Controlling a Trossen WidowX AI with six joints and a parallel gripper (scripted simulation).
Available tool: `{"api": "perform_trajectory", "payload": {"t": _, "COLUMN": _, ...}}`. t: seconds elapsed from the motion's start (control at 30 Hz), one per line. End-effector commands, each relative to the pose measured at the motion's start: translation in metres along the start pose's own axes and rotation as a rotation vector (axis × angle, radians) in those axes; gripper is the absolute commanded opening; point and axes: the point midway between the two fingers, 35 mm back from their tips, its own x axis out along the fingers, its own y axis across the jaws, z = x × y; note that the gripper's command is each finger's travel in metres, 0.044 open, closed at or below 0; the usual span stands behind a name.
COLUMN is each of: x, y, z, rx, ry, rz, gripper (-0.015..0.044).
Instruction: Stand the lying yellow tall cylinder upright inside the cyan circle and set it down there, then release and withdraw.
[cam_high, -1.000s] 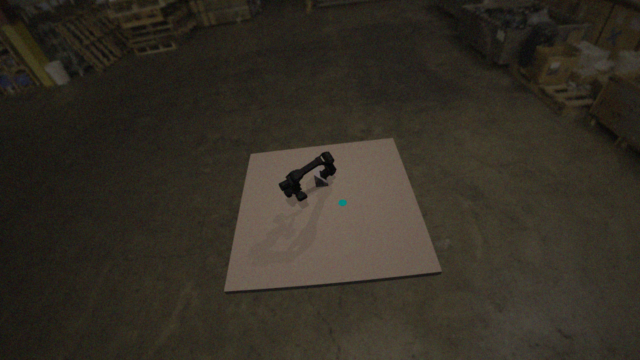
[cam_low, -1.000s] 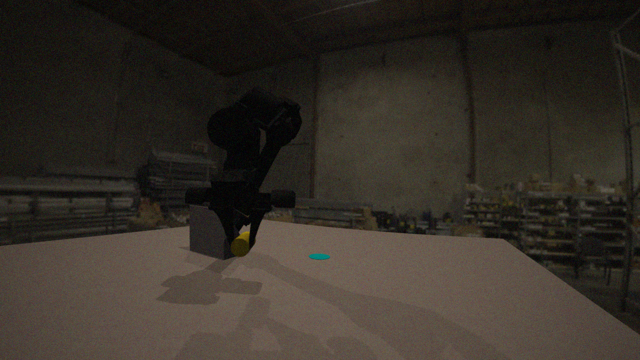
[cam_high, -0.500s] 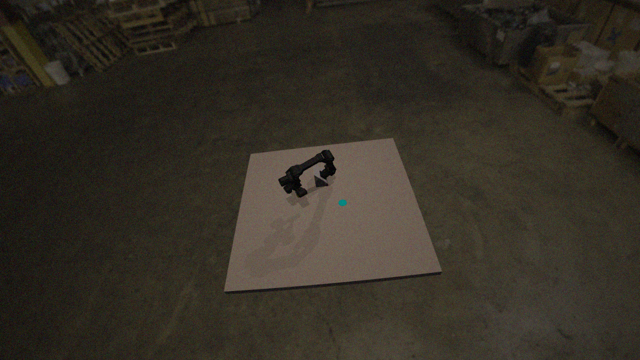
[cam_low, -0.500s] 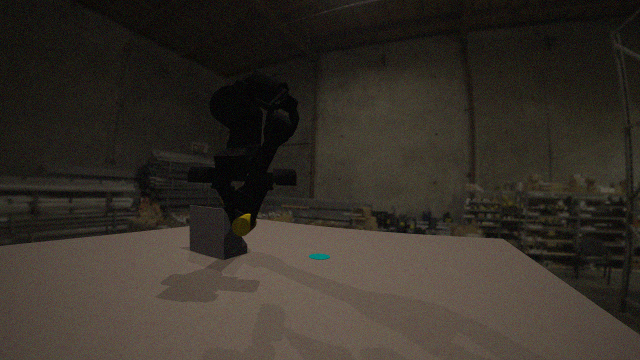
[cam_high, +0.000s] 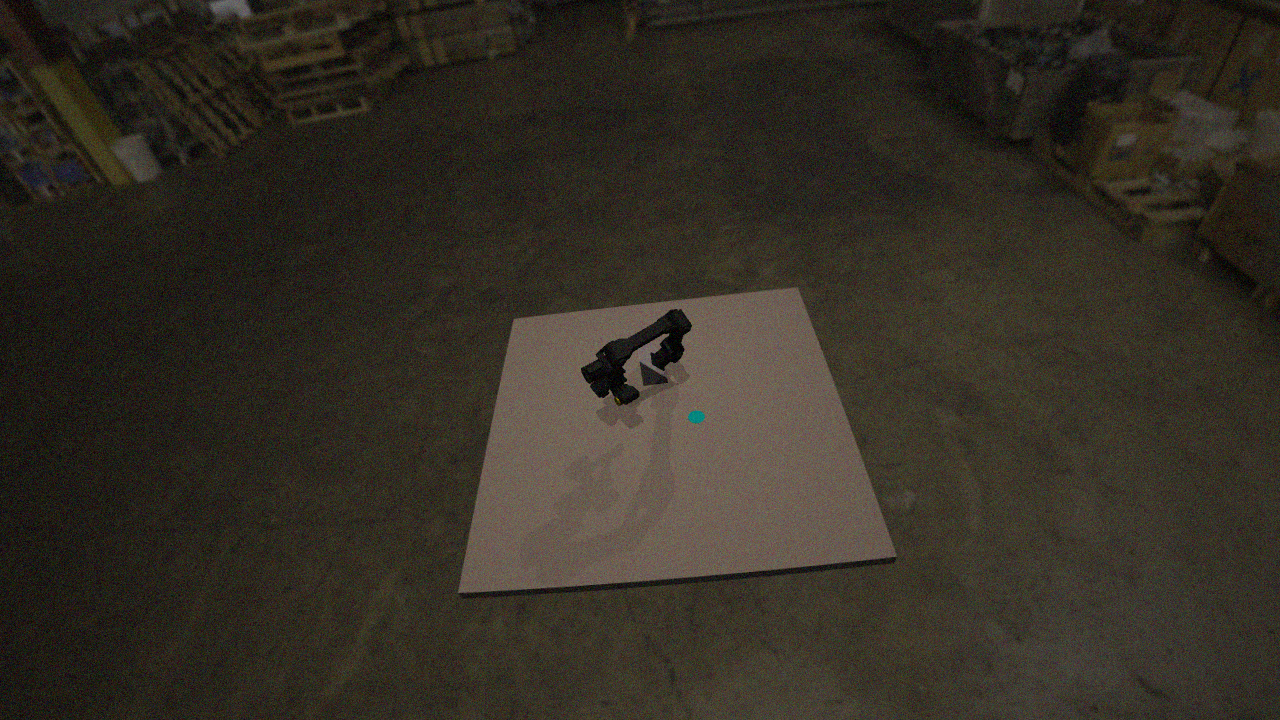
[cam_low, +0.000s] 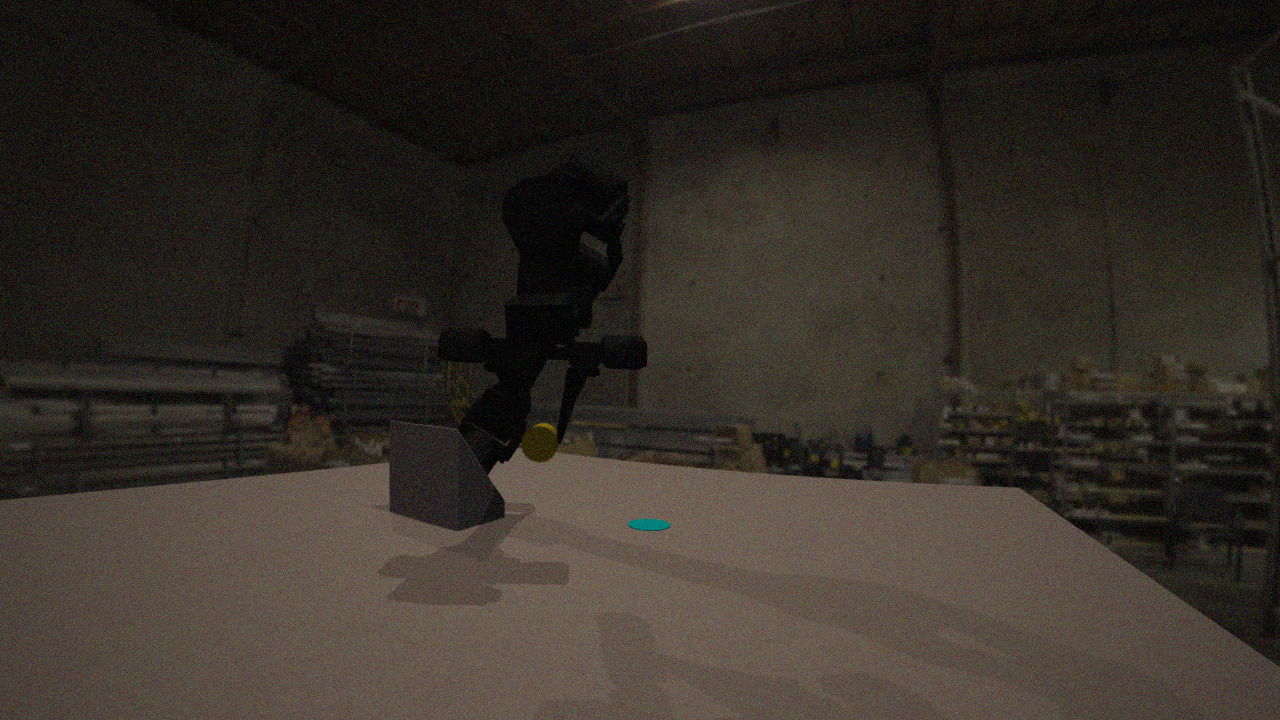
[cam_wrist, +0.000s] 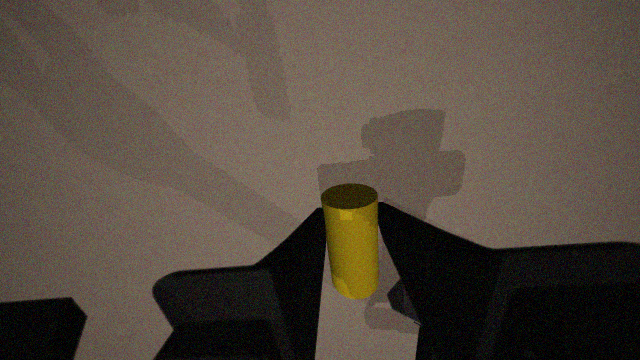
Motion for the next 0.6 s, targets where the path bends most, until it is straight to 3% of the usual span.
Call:
{"api": "perform_trajectory", "payload": {"t": 0.0, "x": -0.004, "y": 0.011, "z": -0.009, "rx": -0.024, "ry": -0.005, "rz": 0.003, "gripper": 0.0105}}
{"api": "perform_trajectory", "payload": {"t": 0.57, "x": -0.014, "y": 0.051, "z": -0.046, "rx": -0.108, "ry": -0.024, "rz": 0.007, "gripper": 0.0105}}
